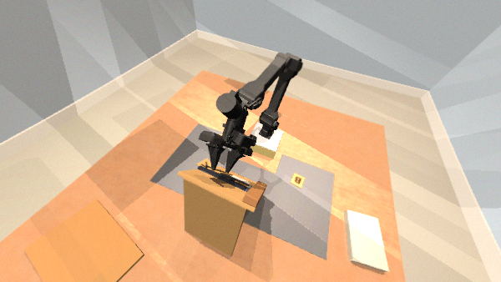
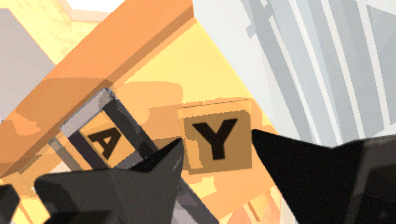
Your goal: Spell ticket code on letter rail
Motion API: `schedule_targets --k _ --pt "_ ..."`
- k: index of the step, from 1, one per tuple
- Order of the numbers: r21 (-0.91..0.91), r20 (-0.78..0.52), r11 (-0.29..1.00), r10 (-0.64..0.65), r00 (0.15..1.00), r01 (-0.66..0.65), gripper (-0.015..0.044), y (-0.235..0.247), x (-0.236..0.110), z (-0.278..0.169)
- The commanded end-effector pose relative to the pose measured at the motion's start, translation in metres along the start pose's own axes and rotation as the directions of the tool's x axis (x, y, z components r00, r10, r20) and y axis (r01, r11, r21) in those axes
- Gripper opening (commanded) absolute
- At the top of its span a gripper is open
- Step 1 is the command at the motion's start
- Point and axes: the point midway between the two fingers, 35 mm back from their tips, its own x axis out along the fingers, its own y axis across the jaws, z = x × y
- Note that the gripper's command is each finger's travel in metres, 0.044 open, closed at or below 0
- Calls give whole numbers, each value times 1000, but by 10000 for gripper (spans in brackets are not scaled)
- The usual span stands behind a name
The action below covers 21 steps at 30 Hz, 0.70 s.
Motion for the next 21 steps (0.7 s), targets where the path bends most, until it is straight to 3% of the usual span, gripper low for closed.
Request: schedule_targets --k 1,11,21 --pt "98 -27 995 12 1000 -9 0 -4 -1 -24" --pt "317 -80 948 17 997 9 0 -11 -11 -75" --pt "582 -121 812 24 992 51 0 -14 -23 -132"
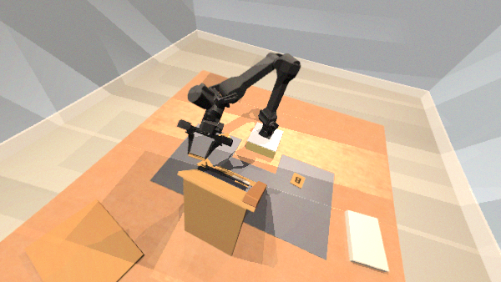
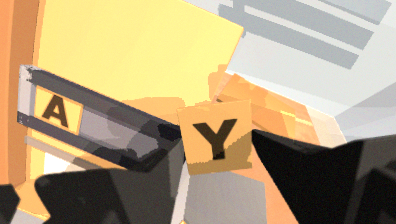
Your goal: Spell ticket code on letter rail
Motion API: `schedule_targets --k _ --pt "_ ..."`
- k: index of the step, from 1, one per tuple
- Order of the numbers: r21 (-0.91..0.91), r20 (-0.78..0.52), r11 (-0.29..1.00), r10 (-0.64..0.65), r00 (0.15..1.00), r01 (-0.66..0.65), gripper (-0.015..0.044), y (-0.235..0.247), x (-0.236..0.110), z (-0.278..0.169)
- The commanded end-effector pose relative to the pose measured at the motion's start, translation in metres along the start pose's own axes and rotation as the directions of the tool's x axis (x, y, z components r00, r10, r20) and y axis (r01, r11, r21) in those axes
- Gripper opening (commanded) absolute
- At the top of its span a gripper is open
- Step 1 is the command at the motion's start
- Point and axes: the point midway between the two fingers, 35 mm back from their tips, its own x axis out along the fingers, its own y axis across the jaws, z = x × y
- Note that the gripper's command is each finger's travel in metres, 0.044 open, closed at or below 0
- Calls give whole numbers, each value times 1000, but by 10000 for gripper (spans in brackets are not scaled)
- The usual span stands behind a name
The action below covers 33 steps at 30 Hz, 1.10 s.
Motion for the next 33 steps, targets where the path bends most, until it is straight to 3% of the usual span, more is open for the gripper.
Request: schedule_targets --k 1,14,22,33 --pt "137 -15 991 4 1000 -2 0 -11 -1 -22" --pt "498 -40 866 -22 999 39 0 -42 -19 -84" --pt "502 -40 864 -23 999 40 0 -42 -19 -85" --pt "503 -36 864 -24 999 39 0 -43 30 -86"
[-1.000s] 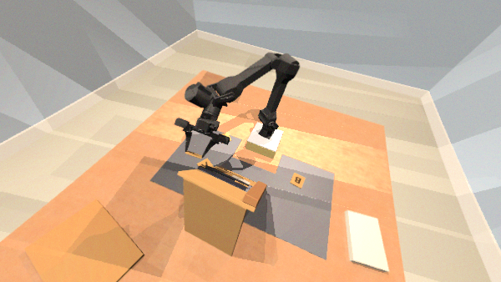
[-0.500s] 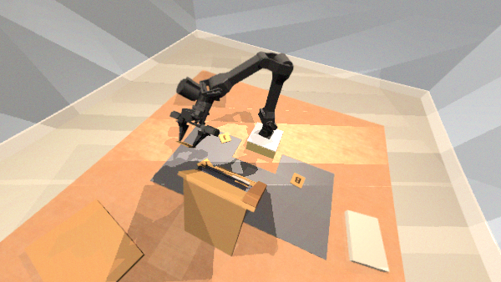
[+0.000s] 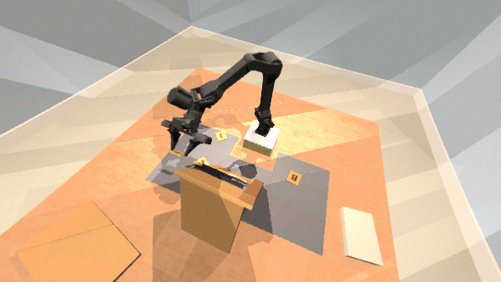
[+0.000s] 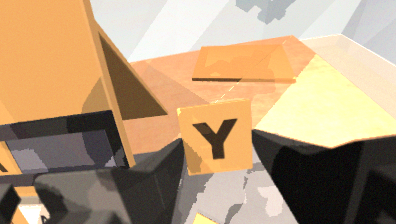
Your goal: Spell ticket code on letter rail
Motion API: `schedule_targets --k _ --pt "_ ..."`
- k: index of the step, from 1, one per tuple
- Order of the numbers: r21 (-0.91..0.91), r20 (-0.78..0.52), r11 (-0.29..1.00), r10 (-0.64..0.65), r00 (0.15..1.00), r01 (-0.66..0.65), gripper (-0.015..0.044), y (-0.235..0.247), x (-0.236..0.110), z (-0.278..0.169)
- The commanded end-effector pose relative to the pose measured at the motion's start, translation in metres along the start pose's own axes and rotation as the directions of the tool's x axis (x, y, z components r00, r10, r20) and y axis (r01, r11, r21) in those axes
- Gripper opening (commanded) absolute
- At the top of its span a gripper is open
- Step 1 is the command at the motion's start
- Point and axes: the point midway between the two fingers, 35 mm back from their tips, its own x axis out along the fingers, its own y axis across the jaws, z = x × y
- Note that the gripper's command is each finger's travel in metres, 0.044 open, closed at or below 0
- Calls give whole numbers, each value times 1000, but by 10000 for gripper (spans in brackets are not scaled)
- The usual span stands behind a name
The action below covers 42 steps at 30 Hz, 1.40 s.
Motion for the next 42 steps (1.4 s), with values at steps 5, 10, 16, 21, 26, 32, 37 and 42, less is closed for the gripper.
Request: schedule_targets --k 5,10,16,21,26,32,37,42 --pt "8 -4 1000 -6 1000 6 0 -1 9 -1" --pt "8 -4 1000 -6 1000 6 0 -1 9 -1" --pt "8 -4 1000 -6 1000 6 0 -1 9 -1" --pt "8 -4 1000 -6 1000 6 0 -2 9 -1" --pt "8 -4 1000 -6 1000 6 0 -1 9 -1" --pt "8 -4 1000 -5 1000 5 0 1 9 -1" --pt "8 -4 1000 -5 1000 5 0 5 8 0" --pt "9 -4 1000 -5 1000 5 0 8 8 0"
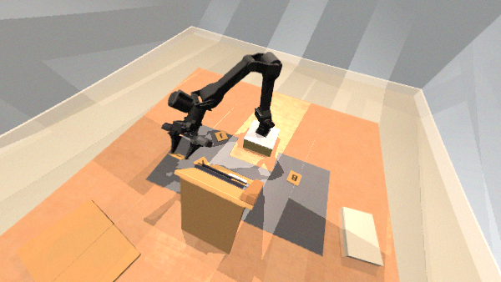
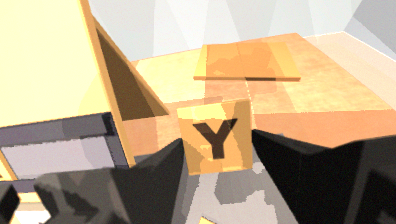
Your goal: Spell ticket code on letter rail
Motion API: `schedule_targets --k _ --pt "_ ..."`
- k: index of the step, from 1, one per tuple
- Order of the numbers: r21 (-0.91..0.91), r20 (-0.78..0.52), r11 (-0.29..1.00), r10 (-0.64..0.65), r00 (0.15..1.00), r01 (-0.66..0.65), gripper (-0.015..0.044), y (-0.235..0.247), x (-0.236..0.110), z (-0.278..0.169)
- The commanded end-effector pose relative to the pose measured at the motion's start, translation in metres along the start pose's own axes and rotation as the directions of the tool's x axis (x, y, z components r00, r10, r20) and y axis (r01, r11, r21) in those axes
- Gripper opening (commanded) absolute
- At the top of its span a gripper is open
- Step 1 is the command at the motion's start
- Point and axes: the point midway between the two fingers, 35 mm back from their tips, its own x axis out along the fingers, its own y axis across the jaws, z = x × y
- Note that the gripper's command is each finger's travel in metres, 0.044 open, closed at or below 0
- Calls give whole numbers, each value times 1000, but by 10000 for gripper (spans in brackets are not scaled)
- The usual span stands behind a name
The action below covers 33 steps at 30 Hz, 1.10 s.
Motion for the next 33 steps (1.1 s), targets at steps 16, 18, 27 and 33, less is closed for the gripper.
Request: schedule_targets --k 16,18,27,33 --pt "1 2 1000 -8 1000 8 0 10 -3 2" --pt "1 2 1000 -8 1000 8 0 11 -3 2" --pt "1 2 1000 -8 1000 8 0 16 -3 2" --pt "1 2 1000 -7 1000 7 0 19 -2 2"
